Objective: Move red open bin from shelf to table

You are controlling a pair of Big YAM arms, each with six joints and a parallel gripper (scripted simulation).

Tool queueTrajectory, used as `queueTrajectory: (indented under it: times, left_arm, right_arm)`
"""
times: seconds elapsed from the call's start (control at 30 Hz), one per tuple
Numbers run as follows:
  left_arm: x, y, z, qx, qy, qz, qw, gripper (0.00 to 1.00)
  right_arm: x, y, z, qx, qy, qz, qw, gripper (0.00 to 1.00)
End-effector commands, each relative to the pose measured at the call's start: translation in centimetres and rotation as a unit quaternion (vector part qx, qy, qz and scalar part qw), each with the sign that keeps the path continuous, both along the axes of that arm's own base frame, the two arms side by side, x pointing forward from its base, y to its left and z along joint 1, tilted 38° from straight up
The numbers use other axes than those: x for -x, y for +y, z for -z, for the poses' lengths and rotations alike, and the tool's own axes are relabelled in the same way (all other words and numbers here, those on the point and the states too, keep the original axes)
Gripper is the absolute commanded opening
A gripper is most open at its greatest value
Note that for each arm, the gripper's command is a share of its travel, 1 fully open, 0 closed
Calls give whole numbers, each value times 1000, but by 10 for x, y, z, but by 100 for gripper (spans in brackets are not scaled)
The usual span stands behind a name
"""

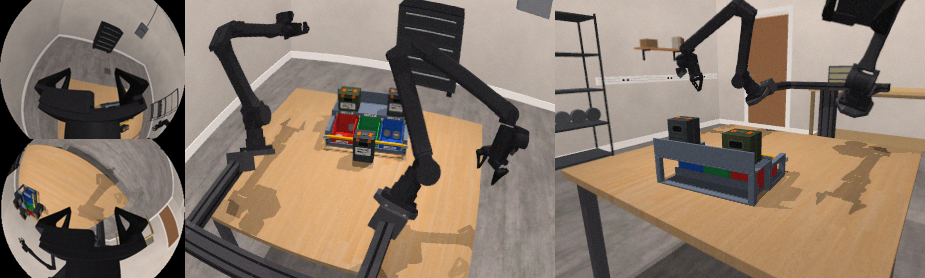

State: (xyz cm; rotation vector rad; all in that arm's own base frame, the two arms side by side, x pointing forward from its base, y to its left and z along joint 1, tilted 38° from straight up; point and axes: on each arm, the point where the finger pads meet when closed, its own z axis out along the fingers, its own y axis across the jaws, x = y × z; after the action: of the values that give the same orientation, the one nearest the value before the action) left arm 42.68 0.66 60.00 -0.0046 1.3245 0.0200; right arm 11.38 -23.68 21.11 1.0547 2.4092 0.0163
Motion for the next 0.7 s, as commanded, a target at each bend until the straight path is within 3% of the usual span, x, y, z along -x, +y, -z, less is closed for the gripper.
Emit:
queueTrajectory:
  times: [0.0,0.33,0.67]
  left_arm:
    - [15,7,-39,3,-27,-9,1000,100]
    - [17,33,-39,2,-27,-41,999,100]
    - [29,99,-39,0,-27,-122,992,100]
  right_arm:
    - [-1,-5,-11,13,-2,0,1000,100]
    - [-1,-5,-11,13,-2,0,1000,100]
    - [-1,-5,-11,13,-2,0,1000,100]
